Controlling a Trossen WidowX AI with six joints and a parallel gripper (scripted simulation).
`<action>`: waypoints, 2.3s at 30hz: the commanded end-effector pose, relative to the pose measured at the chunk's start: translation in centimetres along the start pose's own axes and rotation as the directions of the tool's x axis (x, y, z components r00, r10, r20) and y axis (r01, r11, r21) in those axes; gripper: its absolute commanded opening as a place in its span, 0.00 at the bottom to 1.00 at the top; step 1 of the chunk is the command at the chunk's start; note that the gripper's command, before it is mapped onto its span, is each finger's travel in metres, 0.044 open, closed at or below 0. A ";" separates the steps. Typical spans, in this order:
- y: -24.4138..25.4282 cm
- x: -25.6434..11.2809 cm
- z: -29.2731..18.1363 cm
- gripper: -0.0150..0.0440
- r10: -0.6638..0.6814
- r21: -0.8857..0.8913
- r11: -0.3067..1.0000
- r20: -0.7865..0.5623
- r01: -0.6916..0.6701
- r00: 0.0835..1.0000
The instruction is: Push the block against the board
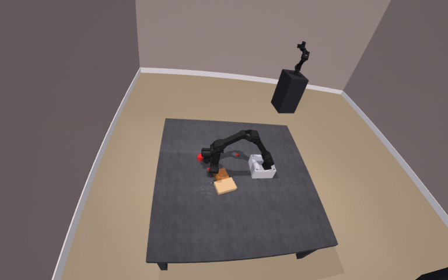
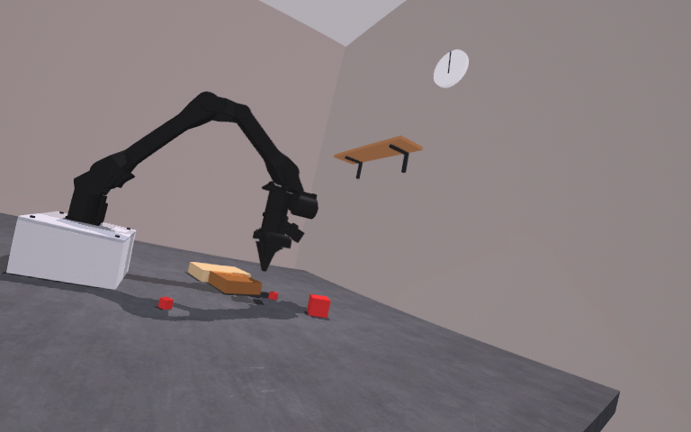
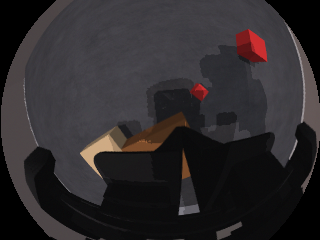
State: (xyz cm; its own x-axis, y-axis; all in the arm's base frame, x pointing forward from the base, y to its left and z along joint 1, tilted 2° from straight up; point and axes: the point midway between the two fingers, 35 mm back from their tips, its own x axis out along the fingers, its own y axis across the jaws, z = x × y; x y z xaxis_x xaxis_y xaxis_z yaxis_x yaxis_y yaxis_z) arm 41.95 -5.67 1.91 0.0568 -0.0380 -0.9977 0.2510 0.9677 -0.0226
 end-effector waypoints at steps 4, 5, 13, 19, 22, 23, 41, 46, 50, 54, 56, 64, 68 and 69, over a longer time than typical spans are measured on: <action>3.2 -0.1 0.5 0.25 0.001 -0.257 0.966 -0.002 -0.001 1.000; 3.6 -0.1 0.5 0.25 0.001 -0.291 0.957 -0.002 -0.002 1.000; 4.7 -0.1 0.6 0.25 0.002 -0.372 0.928 -0.004 -0.003 1.000; 4.8 5.4 0.7 0.25 0.002 -0.394 0.919 -0.004 -0.003 1.000; 4.8 5.4 0.7 0.25 0.002 -0.394 0.919 -0.004 -0.003 1.000; 4.8 5.4 0.7 0.25 0.002 -0.394 0.919 -0.004 -0.003 1.000; 4.0 5.4 -1.1 0.25 0.001 -0.394 0.919 -0.005 -0.003 1.000; 3.8 5.4 -1.7 0.25 0.001 -0.394 0.919 -0.006 -0.003 1.000; 3.5 5.4 -2.2 0.25 0.001 -0.394 0.919 -0.006 -0.003 1.000; 3.3 5.4 -2.8 0.25 0.001 -0.394 0.919 -0.007 -0.003 1.000; 3.2 5.4 -3.0 0.25 0.000 -0.394 0.919 -0.007 -0.003 1.000; 3.1 5.5 -3.4 0.25 0.000 -0.394 0.919 -0.007 -0.003 1.000; 3.3 5.4 -2.9 0.25 0.001 -0.394 0.919 -0.007 -0.003 1.000; 3.3 5.4 -2.7 0.25 0.001 -0.394 0.919 -0.007 -0.003 1.000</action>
State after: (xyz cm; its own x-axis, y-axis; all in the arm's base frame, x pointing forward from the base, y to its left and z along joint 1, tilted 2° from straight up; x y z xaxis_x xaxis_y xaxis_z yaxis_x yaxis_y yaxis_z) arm 40.51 -2.03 -3.22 0.0718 -0.0349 -0.9968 -0.1455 0.9883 -0.0451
